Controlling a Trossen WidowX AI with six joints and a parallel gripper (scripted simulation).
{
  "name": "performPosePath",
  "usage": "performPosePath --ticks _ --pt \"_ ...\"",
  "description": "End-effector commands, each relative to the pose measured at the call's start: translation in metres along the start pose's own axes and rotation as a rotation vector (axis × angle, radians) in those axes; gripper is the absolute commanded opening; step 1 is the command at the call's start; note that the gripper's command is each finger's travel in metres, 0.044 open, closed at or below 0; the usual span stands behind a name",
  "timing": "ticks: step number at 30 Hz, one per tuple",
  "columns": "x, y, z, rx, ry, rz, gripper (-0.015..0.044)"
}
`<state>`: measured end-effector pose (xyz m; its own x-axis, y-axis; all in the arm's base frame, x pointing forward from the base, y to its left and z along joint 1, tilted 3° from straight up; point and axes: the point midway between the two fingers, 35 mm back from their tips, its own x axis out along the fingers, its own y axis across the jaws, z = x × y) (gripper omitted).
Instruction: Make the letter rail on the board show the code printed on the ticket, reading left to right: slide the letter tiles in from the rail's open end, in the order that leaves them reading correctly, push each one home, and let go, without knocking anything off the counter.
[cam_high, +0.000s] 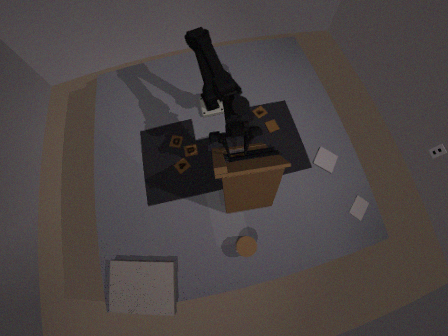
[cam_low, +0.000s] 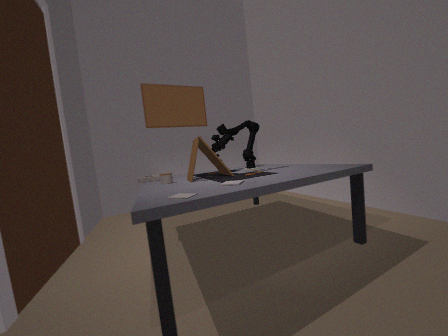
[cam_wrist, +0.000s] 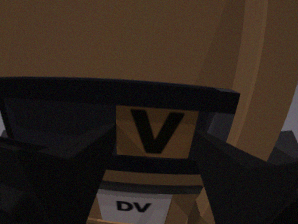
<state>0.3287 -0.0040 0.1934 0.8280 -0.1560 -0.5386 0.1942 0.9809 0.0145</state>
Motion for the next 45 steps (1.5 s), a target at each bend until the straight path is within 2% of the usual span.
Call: performPosePath --ticks 1,45 --pt "-0.004 0.0 0.0 -0.003 0.0 0.004 0.0289" --pt "-0.034 0.003 -0.004 -0.003 0.002 0.004 0.0295"
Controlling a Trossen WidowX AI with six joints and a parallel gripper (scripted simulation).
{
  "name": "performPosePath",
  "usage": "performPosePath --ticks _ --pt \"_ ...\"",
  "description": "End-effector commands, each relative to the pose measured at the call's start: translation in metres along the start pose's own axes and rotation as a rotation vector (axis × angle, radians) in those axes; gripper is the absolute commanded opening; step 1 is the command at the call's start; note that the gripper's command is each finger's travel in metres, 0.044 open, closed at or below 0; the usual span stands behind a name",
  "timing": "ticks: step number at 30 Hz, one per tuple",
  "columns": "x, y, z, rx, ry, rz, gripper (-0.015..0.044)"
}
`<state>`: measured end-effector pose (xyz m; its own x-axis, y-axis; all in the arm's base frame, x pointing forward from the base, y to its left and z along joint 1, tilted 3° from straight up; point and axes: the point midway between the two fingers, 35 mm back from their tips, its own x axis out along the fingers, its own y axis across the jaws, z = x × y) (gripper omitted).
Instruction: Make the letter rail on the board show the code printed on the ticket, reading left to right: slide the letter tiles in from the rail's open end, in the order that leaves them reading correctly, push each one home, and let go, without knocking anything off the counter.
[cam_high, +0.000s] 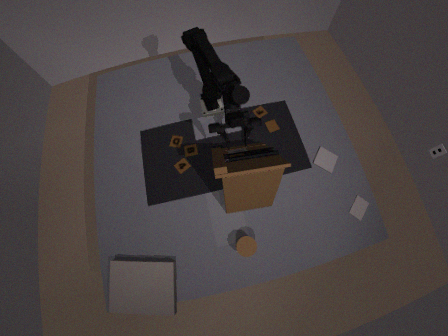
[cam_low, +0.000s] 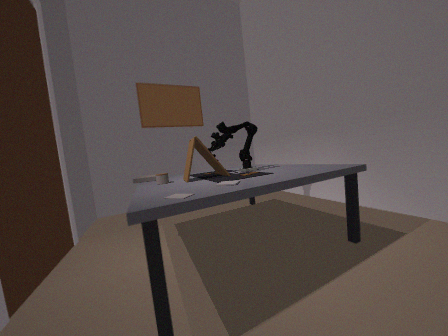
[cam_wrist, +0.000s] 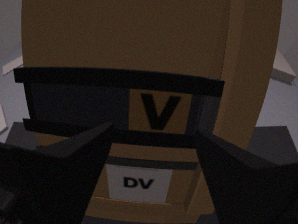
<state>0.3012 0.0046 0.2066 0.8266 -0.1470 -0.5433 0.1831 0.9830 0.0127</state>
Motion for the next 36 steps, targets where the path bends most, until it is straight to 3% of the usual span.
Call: performPosePath --ticks 1,36 --pt "-0.0032 -0.0007 0.0006 0.005 -0.003 -0.004 0.0295" --pt "-0.0124 -0.0029 0.0021 0.005 -0.003 -0.004 0.0295"
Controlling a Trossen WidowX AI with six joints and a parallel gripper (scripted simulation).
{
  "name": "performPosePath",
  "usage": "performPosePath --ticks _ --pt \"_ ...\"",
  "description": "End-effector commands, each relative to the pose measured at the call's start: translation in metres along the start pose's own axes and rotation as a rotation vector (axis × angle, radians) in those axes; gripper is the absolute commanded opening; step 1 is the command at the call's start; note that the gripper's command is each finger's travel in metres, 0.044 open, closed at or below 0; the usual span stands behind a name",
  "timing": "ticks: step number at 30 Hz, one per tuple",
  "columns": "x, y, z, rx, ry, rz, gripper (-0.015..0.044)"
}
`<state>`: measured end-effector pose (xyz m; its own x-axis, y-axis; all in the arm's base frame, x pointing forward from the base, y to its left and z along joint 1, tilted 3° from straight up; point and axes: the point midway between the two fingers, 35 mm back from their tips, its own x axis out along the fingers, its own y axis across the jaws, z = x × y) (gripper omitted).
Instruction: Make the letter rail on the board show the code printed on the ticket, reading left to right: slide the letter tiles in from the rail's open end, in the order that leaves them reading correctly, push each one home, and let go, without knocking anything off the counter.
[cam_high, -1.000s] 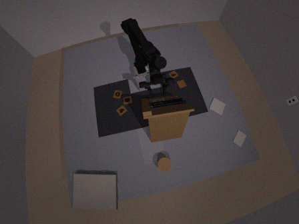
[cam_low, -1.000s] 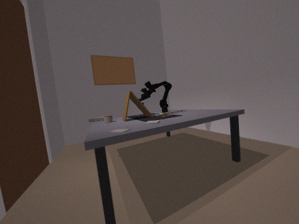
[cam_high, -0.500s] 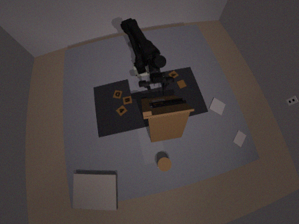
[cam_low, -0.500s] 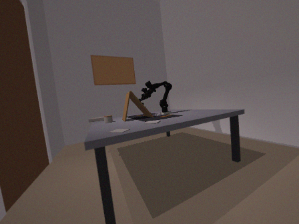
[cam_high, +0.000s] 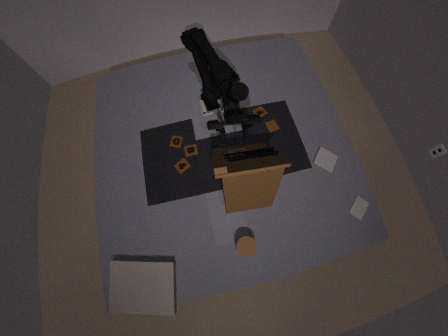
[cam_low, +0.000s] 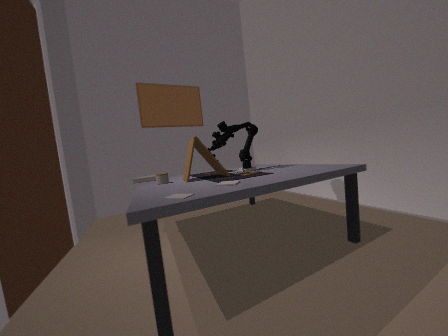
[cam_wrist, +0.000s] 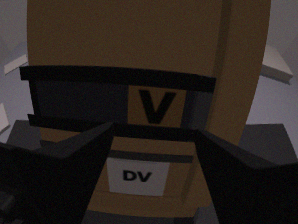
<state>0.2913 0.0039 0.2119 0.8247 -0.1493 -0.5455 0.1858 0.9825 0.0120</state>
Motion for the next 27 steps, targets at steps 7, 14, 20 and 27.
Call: performPosePath --ticks 7,14,20,27 --pt "-0.0003 -0.0002 0.0005 0.0 0.0 0.0 0.0216" --pt "-0.0003 -0.0002 0.0005 0.0 0.0 0.0 0.0032" --pt "-0.0003 -0.0002 0.0005 0.0 0.0 0.0 0.0" --pt "0.0006 0.0014 0.0024 -0.002 0.026 0.001 0.0"
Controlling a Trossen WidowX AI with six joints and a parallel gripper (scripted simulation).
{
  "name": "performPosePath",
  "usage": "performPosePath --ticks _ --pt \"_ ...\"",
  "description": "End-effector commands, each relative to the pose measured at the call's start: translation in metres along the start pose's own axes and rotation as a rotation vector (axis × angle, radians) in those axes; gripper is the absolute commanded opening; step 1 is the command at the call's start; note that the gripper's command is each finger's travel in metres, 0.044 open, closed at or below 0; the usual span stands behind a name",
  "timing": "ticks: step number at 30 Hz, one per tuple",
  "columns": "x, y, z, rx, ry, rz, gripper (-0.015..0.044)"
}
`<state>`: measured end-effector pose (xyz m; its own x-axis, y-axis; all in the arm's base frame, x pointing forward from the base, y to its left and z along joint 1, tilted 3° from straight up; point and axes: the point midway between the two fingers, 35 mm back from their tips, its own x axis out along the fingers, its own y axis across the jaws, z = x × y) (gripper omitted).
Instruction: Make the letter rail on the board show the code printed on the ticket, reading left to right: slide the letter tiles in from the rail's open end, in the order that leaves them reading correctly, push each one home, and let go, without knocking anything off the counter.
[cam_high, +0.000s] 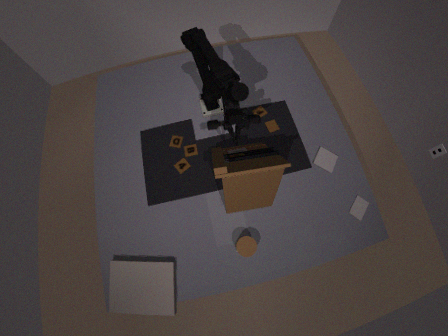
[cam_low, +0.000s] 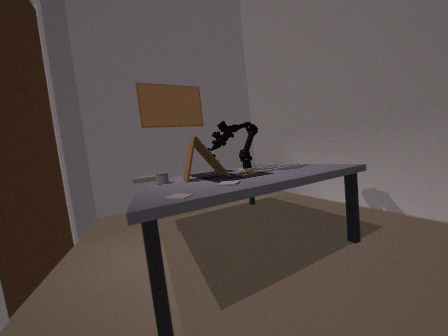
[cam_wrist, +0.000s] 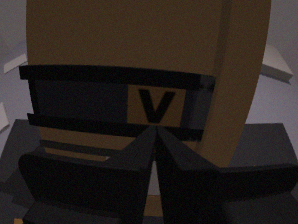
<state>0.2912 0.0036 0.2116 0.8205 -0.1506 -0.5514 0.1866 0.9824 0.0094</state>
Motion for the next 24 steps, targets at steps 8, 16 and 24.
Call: performPosePath --ticks 8,16,24 --pt "0.01 0.019 0.02 -0.011 0.332 0.015 0.0" --pt "0.016 0.032 0.028 0.004 0.65 0.006 0.0" --pt "0.017 0.033 0.028 0.006 0.677 0.004 0.0"
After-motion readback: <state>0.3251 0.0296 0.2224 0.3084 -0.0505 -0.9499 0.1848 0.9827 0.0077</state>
